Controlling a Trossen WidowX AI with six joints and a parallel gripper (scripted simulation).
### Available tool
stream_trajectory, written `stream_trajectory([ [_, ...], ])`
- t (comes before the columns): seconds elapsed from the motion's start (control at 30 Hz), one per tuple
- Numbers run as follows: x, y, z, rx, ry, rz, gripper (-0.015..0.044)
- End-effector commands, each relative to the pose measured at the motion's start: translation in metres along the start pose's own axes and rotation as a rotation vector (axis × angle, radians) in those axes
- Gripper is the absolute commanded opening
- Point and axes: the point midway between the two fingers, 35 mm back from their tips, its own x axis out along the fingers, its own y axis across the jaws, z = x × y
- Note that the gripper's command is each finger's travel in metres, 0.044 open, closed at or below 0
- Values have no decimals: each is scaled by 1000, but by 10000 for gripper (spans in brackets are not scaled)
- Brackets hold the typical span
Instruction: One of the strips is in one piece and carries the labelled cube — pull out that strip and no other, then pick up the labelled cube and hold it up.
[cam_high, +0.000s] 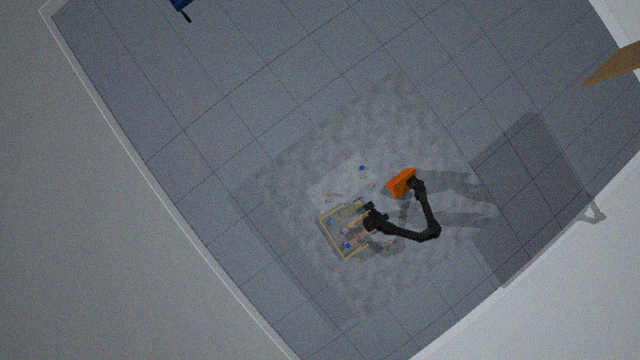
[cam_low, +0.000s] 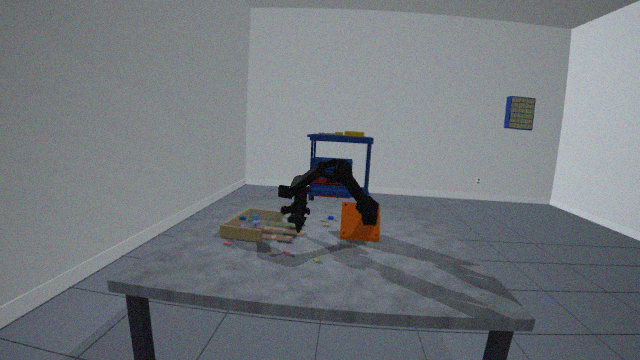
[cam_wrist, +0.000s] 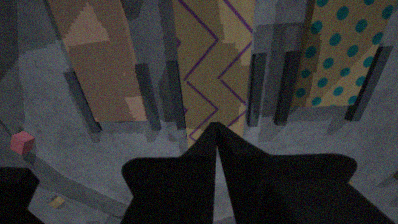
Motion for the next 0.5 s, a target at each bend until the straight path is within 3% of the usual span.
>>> stream_trajectory([
  [0.0,6,0,-14,4,25,0,0],
  [0.47,6,-1,-35,5,26,0,0],
])
